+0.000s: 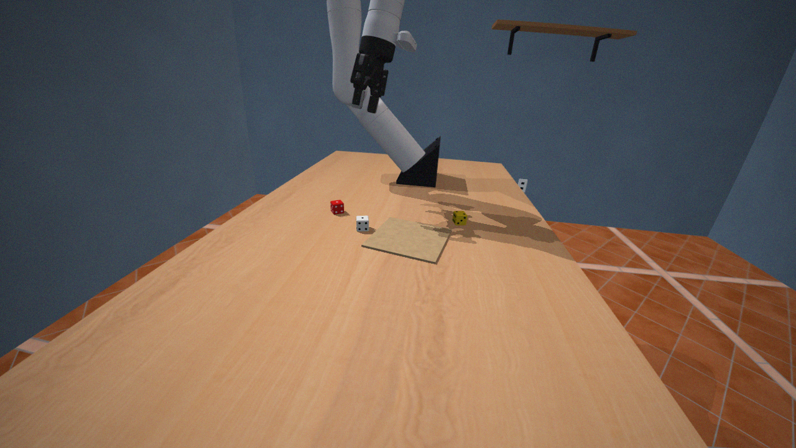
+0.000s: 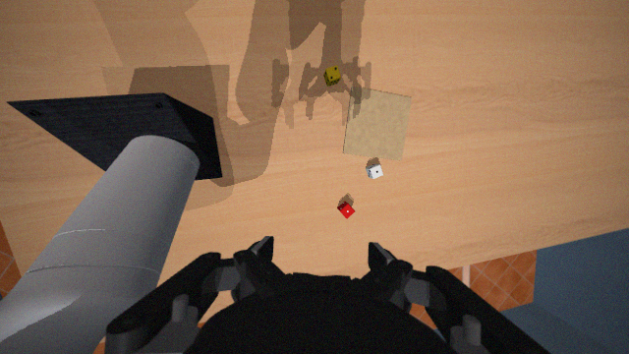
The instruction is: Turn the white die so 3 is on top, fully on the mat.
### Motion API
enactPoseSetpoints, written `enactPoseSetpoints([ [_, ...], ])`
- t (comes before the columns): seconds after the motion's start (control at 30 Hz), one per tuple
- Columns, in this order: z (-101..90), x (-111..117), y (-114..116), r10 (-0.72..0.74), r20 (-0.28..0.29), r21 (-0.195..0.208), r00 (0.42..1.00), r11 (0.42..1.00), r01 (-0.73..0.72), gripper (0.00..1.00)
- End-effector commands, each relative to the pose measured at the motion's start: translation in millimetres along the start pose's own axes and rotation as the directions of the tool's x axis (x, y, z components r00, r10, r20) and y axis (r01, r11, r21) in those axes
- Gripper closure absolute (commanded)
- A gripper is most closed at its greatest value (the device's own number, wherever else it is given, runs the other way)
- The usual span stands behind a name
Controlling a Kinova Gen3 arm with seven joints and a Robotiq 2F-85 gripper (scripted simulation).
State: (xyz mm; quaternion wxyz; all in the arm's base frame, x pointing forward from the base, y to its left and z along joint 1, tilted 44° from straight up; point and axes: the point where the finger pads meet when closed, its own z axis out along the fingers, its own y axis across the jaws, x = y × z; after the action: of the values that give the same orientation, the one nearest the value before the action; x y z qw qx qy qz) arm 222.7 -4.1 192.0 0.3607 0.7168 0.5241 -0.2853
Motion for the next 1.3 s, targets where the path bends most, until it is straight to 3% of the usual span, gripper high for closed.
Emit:
enactPoseSetpoints([
  [0.0, 21.2, -17, 18, 0.152, -0.032, 0.077, 0.988, 0.986, -0.149, 0.00],
  [0.2, 58.6, -51, 42, 0.423, -0.042, 0.171, 0.905, 0.896, -0.411, 0.00],
  [0.37, 79.8, -72, 50, 0.552, -0.028, 0.215, 0.834, 0.818, -0.534, 0.00],
  [1.27, 85.2, -77, 51, 0.581, -0.023, 0.225, 0.813, 0.796, -0.562, 0.00],
])
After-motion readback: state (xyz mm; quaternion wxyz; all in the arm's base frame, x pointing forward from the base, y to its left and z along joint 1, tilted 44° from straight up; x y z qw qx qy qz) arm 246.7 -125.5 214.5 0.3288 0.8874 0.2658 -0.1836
